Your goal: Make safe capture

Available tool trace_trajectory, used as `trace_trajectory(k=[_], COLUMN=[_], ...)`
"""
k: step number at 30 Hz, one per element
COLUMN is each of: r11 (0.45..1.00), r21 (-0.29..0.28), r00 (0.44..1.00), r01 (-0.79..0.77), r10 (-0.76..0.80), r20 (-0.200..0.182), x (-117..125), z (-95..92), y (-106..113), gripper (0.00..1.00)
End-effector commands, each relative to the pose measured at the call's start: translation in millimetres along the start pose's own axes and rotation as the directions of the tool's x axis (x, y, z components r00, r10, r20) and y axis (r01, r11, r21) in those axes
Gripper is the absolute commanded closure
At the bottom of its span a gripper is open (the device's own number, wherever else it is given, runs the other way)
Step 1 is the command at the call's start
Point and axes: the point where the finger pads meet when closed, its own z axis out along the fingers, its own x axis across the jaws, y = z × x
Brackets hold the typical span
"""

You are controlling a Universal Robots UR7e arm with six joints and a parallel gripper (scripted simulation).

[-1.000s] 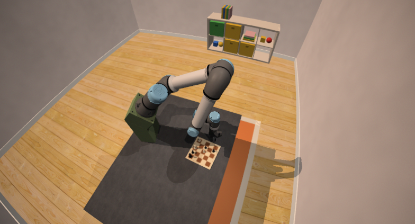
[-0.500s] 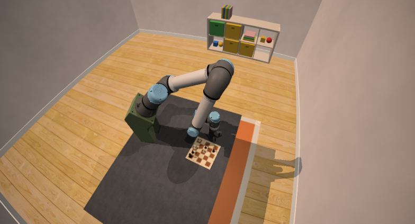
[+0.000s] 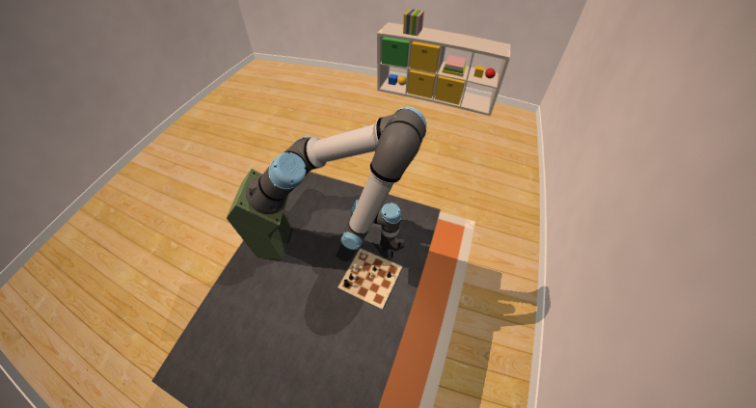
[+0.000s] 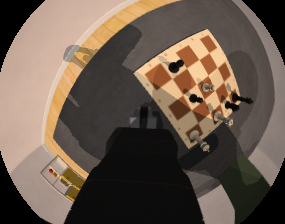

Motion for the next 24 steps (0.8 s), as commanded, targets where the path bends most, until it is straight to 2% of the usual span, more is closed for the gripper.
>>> trace_trajectory(k=[1,6,7,9,10,12,13,15,16,20,21,24], r11=[1.000,1.000,1.000,1.000,1.000,1.000,1.000,1.000,1.000,1.000,1.000,1.000], r21=[0.002,0.002,0.002,0.002,0.002,0.002,0.002,0.002,0.002,0.002,0.002,0.002], r00=[1.000,1.000,1.000,1.000,1.000,1.000,1.000,1.000,1.000,1.000,1.000,1.000], r01=[0.002,0.002,0.002,0.002,0.002,0.002,0.002,0.002,0.002,0.002,0.002,0.002], r10=[-0.002,-0.002,-0.002,-0.002,-0.002,-0.002,-0.002,-0.002,-0.002,-0.002,-0.002,-0.002], r20=[0.003,0.003,0.003,0.003,0.003,0.003,0.003,0.003,0.003,0.003,0.003,0.003], x=[-2.1,-2.1,-2.1,-2.1,-2.1,-2.1,-2.1,-2.1,-2.1,-2.1,-2.1,-2.1], z=[0.3,0.3,0.3,0.3,0.3,0.3,0.3,0.3,0.3,0.3,0.3,0.3], y=[-0.8,-0.8,-0.8,-0.8,-0.8,-0.8,-0.8,-0.8,-0.8,-0.8,-0.8,-0.8], gripper=[1.00,1.00,0.86,0.86,0.73,0.73,0.59,0.59,0.46,0.46,0.32,0.32])
